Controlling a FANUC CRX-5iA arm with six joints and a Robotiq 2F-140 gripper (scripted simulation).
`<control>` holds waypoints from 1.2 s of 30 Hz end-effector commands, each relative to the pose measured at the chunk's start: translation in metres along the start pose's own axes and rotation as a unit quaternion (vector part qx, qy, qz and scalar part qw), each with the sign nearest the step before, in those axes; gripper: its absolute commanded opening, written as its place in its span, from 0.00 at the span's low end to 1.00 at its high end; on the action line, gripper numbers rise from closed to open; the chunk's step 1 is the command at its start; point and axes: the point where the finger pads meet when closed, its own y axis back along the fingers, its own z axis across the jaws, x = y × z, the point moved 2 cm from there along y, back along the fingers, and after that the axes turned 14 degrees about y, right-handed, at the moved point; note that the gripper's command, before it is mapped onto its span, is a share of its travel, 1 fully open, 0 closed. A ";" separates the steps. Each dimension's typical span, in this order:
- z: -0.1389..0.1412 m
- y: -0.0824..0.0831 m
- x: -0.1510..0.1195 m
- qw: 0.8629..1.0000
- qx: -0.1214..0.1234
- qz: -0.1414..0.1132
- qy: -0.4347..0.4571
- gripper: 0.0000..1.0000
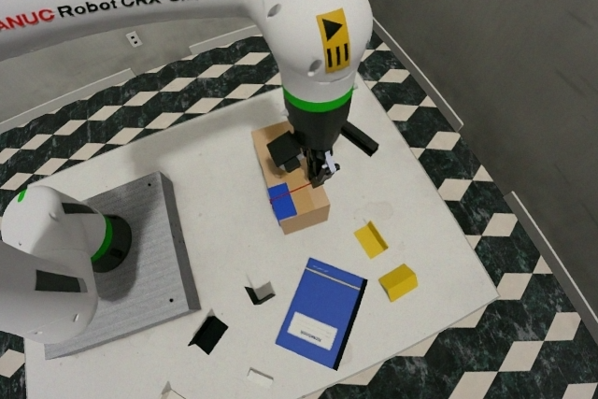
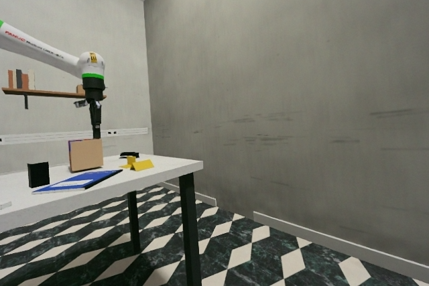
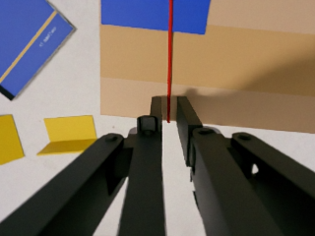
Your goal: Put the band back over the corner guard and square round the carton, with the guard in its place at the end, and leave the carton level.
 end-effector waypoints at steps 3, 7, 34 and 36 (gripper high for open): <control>0.000 0.000 0.000 1.000 0.001 -0.001 0.000 0.18; 0.000 0.000 0.000 1.000 0.001 -0.001 0.000 0.18; 0.000 -0.003 0.000 1.000 0.001 -0.001 0.000 0.18; 0.000 -0.003 0.000 1.000 0.001 -0.001 0.000 0.18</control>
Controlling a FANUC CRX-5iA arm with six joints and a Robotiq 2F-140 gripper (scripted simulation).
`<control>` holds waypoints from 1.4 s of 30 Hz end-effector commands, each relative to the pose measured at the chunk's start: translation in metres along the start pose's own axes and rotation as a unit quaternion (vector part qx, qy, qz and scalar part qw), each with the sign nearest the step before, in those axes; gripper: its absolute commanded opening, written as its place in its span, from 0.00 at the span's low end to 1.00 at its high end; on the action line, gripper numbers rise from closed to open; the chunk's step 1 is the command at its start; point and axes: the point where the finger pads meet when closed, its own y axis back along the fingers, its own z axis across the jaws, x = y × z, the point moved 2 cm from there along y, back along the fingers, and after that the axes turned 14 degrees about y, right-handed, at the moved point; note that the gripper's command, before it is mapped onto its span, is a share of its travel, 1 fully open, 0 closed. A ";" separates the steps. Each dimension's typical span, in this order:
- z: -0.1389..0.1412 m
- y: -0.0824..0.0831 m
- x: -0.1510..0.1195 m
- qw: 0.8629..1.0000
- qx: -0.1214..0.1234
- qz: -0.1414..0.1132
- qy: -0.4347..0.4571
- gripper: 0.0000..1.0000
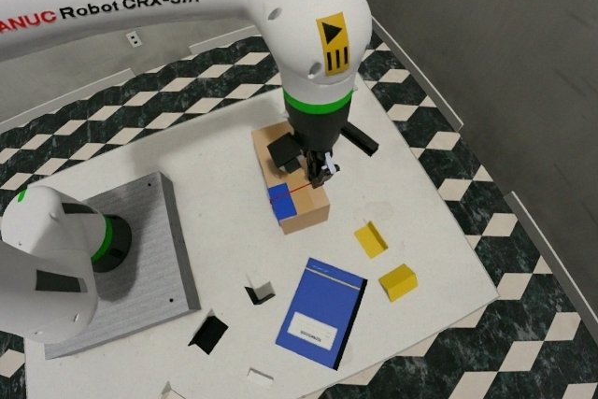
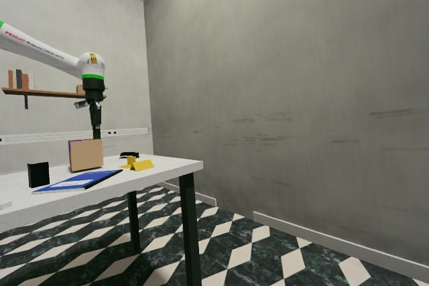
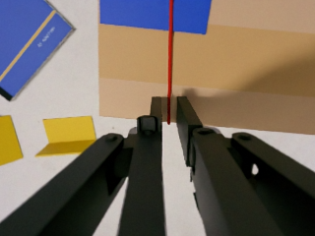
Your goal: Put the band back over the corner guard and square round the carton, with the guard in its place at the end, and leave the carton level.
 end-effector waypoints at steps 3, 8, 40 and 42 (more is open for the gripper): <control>0.000 0.001 0.000 1.000 0.000 -0.001 0.000 0.18; 0.000 0.001 0.000 1.000 0.000 -0.001 0.000 0.18; 0.000 0.001 0.000 1.000 0.000 -0.001 0.000 0.10; 0.000 0.001 0.000 1.000 0.000 -0.001 0.000 0.10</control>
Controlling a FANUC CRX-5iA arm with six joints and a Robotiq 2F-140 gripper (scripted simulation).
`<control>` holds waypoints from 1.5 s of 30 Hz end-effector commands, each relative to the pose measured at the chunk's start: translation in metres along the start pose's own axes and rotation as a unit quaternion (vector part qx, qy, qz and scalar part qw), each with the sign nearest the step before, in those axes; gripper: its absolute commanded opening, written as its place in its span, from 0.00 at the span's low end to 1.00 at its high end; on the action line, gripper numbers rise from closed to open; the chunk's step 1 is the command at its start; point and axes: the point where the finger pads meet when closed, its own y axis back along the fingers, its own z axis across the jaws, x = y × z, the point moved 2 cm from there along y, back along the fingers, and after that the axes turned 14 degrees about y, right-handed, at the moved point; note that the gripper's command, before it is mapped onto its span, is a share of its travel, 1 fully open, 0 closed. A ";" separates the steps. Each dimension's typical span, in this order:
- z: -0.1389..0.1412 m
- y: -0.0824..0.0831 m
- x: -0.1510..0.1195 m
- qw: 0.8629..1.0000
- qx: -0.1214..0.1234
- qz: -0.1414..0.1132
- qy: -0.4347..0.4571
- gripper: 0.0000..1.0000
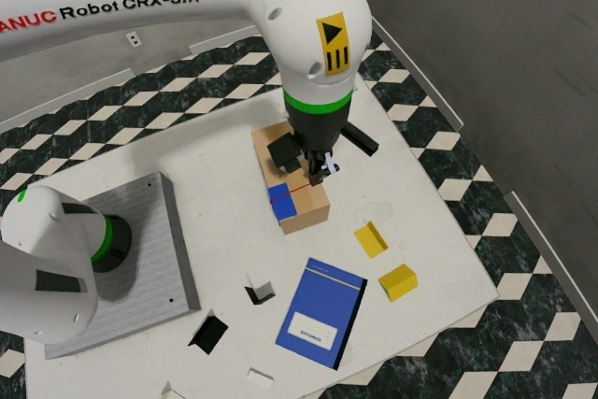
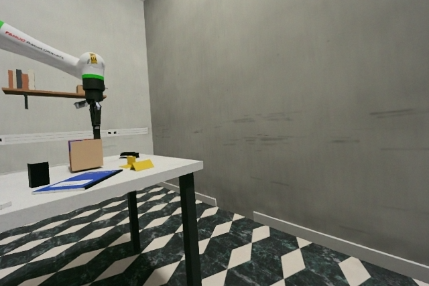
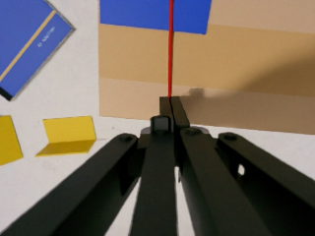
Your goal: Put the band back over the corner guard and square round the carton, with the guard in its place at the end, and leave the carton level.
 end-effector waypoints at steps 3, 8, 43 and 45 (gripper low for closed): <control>0.000 0.001 0.000 1.000 0.000 -0.001 0.000 0.10; 0.000 0.001 0.000 1.000 0.000 -0.001 0.000 0.10; -0.015 0.003 0.005 1.000 0.000 -0.001 0.000 0.10; -0.015 0.003 0.005 1.000 0.000 -0.001 0.000 0.10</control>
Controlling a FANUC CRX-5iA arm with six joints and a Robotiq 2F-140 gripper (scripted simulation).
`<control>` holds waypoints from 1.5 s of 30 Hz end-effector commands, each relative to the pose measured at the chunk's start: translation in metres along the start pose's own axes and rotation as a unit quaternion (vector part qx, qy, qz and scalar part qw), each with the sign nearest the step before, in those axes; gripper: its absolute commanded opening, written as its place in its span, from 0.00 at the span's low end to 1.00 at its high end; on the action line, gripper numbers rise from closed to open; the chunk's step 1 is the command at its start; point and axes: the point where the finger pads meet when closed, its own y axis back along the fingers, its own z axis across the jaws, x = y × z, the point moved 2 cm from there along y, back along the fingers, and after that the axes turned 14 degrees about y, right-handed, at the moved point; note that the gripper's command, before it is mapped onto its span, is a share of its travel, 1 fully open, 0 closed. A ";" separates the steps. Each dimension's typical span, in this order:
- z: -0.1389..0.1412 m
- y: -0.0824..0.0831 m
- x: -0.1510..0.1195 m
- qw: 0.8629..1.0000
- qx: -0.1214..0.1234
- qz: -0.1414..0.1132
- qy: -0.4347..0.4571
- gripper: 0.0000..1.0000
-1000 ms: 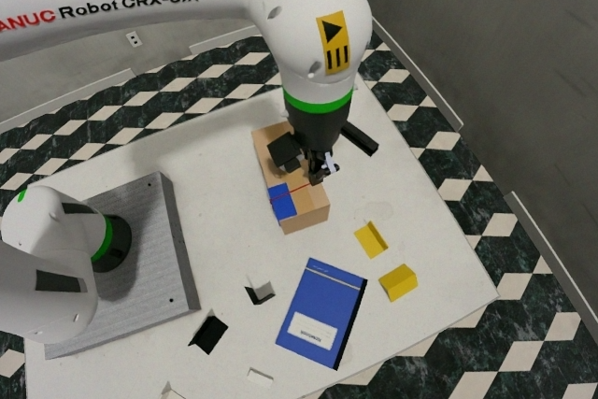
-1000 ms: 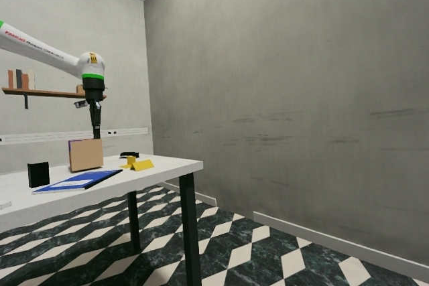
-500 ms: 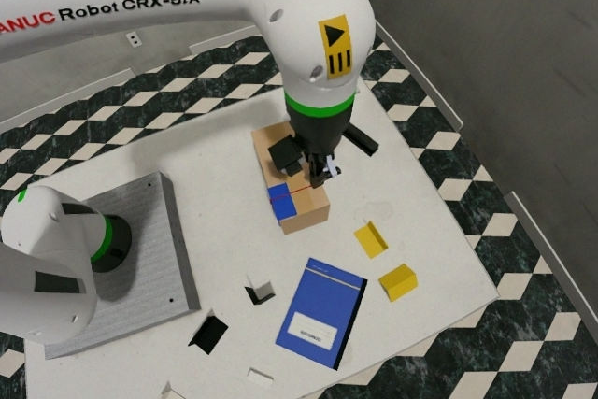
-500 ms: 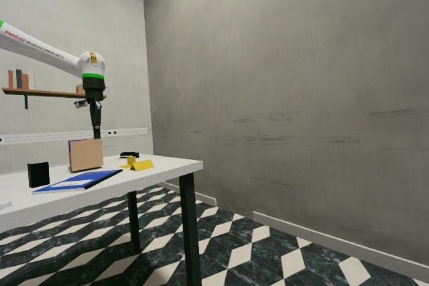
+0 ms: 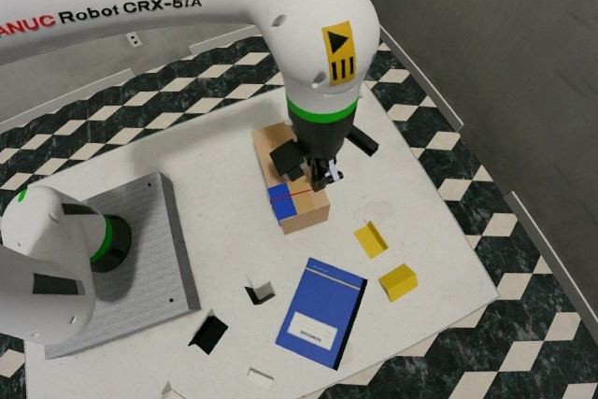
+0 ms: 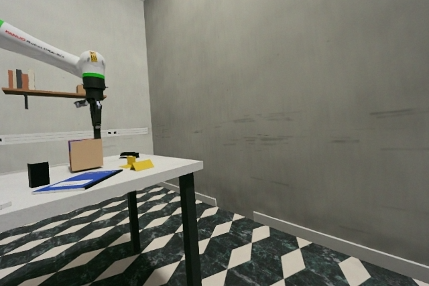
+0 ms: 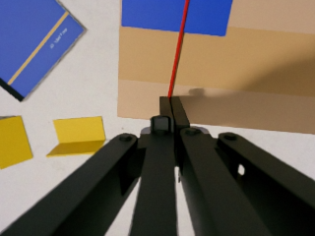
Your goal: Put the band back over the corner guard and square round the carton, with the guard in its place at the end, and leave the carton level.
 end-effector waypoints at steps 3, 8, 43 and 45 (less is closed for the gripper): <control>0.000 0.001 0.000 1.000 0.001 -0.001 0.000 0.10; 0.000 0.001 0.000 1.000 0.001 -0.001 0.000 0.10; 0.000 0.001 0.000 1.000 0.001 -0.001 0.000 0.18; 0.000 0.001 0.000 1.000 0.001 -0.001 0.000 0.18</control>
